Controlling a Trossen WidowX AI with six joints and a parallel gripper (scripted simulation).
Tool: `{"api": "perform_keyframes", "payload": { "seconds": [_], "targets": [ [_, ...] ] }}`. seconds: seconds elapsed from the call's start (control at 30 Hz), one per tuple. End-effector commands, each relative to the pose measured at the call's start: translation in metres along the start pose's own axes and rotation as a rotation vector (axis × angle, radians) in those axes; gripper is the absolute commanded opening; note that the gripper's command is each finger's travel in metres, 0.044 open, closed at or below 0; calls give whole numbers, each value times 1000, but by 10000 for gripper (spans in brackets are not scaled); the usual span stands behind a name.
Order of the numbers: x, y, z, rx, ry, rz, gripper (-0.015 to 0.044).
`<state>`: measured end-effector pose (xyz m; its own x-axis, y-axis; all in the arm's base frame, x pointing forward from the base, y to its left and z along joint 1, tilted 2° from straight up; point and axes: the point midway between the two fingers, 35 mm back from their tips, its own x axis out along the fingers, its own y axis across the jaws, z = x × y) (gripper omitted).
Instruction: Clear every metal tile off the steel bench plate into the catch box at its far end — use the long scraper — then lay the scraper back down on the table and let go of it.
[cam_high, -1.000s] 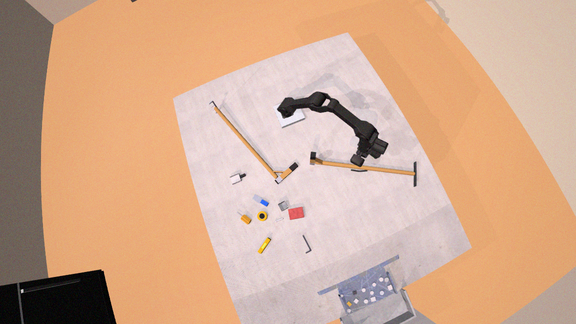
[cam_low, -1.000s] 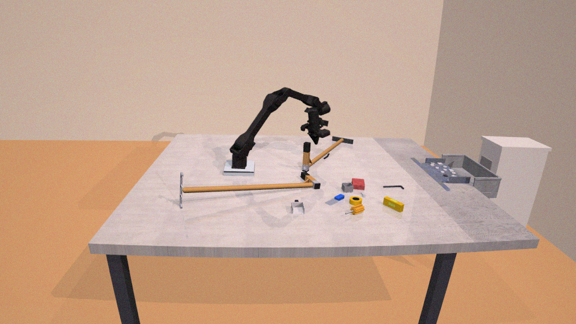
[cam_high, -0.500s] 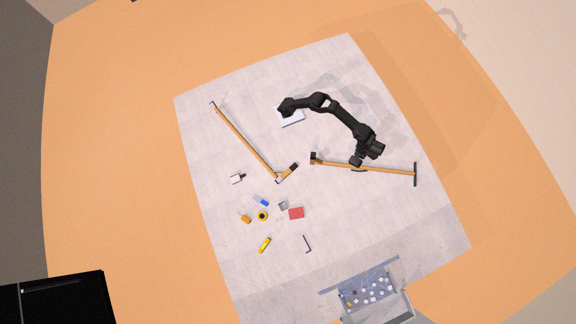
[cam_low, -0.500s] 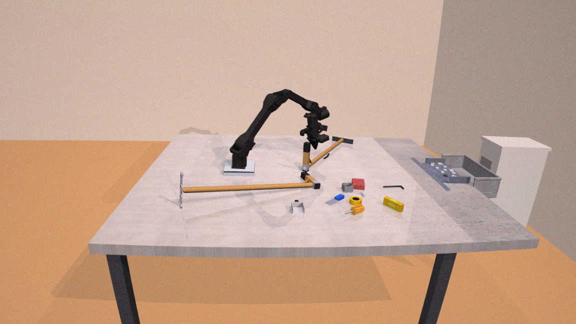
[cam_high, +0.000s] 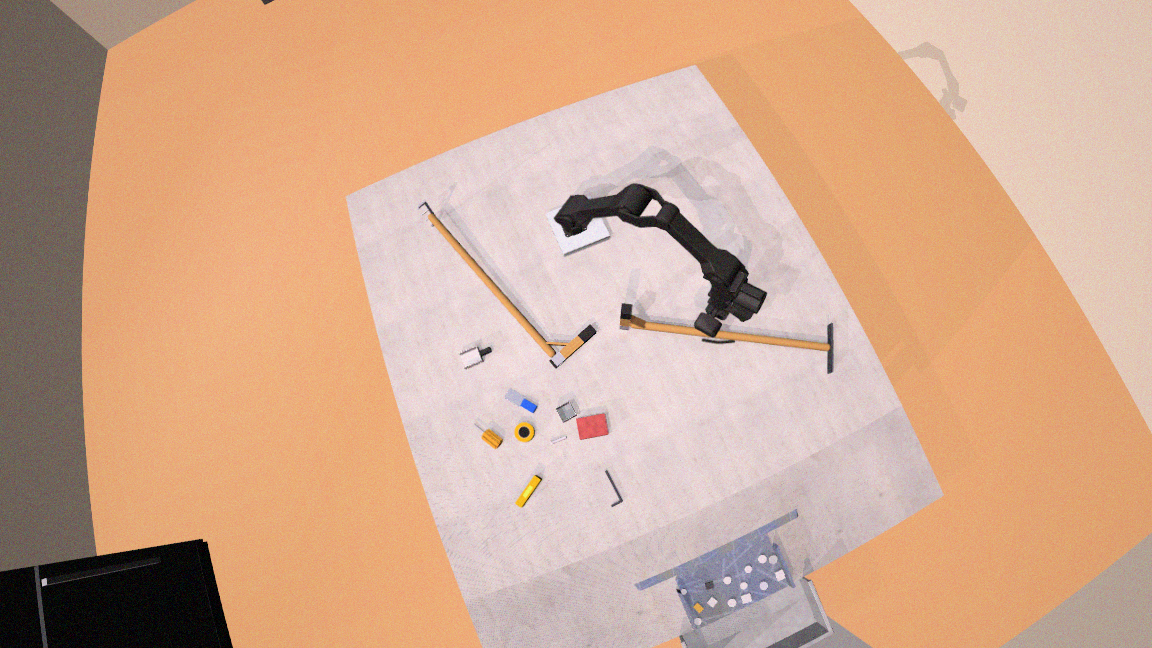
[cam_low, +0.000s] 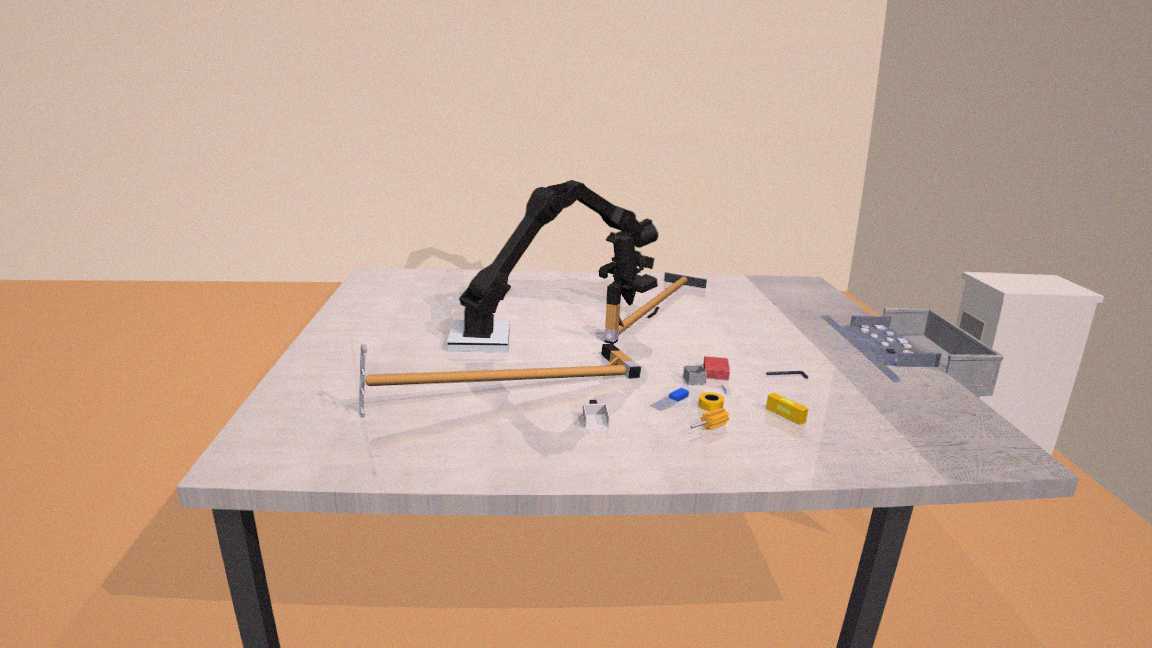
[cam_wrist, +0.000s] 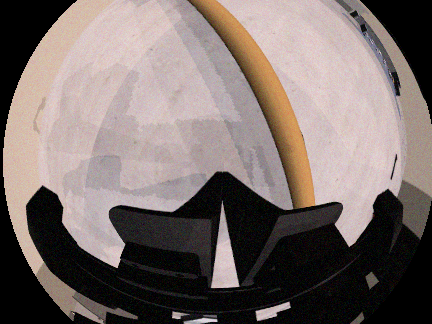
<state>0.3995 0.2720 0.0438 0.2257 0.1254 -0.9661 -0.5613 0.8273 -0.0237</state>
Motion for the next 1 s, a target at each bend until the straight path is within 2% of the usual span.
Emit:
{"api": "perform_keyframes", "payload": {
  "seconds": [0.0, 0.97],
  "targets": [
    [1, -3, 2, -3, 0, -1, 0],
    [4, -26, 19, -3, 0, -3, 0]
  ]
}}
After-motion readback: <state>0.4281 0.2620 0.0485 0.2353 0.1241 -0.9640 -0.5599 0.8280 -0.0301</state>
